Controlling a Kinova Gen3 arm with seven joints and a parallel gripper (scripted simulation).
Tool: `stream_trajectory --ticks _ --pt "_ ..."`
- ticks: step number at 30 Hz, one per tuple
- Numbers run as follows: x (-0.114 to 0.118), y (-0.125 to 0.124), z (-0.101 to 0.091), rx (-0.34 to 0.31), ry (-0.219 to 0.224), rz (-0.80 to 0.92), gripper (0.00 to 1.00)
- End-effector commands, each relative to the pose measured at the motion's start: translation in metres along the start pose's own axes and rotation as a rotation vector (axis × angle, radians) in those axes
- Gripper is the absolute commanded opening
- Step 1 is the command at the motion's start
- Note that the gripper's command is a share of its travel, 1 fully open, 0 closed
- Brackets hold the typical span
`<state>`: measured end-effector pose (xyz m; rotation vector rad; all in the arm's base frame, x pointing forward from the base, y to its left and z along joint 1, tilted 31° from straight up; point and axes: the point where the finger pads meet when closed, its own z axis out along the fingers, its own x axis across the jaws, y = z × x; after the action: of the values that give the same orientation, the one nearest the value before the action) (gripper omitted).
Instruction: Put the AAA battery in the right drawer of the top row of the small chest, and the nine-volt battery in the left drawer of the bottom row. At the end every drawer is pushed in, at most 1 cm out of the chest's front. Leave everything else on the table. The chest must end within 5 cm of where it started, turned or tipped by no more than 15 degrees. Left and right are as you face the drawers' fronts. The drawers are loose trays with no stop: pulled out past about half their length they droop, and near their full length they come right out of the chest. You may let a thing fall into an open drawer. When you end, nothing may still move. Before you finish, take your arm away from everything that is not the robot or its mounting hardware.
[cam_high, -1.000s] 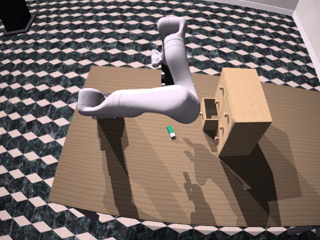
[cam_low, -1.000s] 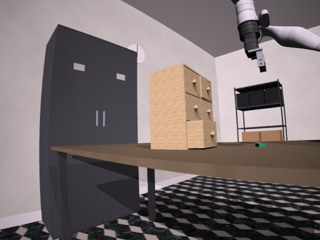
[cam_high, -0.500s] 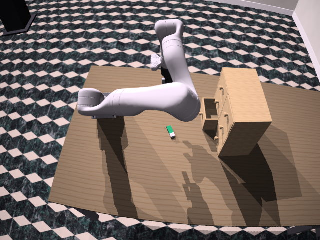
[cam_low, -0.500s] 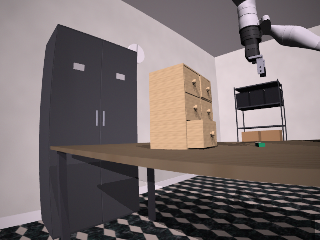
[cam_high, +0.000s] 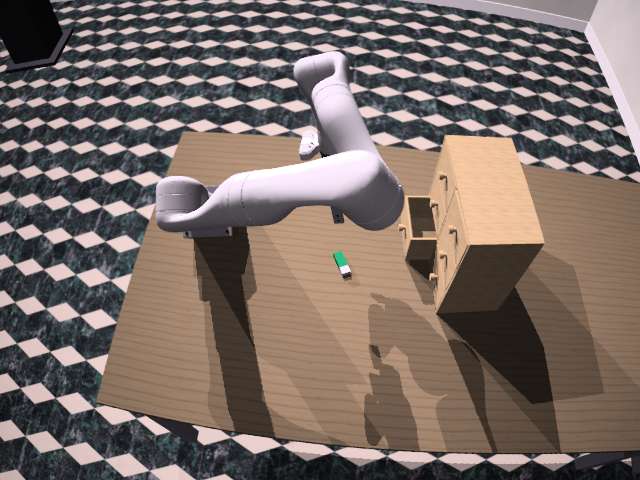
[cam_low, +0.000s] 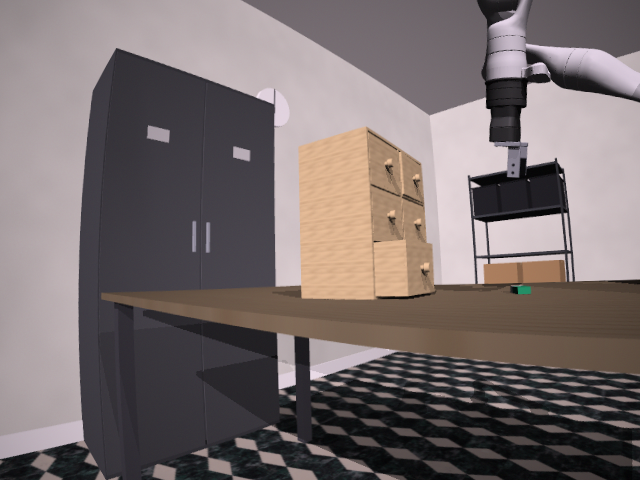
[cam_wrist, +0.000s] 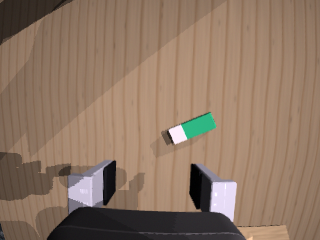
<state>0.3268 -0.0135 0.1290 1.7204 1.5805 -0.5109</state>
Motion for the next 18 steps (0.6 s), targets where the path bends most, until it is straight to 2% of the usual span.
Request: stream_trajectory --ticks 1,5,9,16,18 --pt "0.001 -0.002 0.001 -0.016 -0.008 -0.017 1.0" --pt "-0.005 0.007 0.013 -0.096 -0.044 0.0 1.0" --pt "-0.007 0.018 0.023 -0.183 -0.061 0.015 1.0" --pt "0.002 0.035 0.034 -0.332 -0.04 0.03 1.0" --pt "0.002 0.035 0.034 -0.332 -0.04 0.03 1.0"
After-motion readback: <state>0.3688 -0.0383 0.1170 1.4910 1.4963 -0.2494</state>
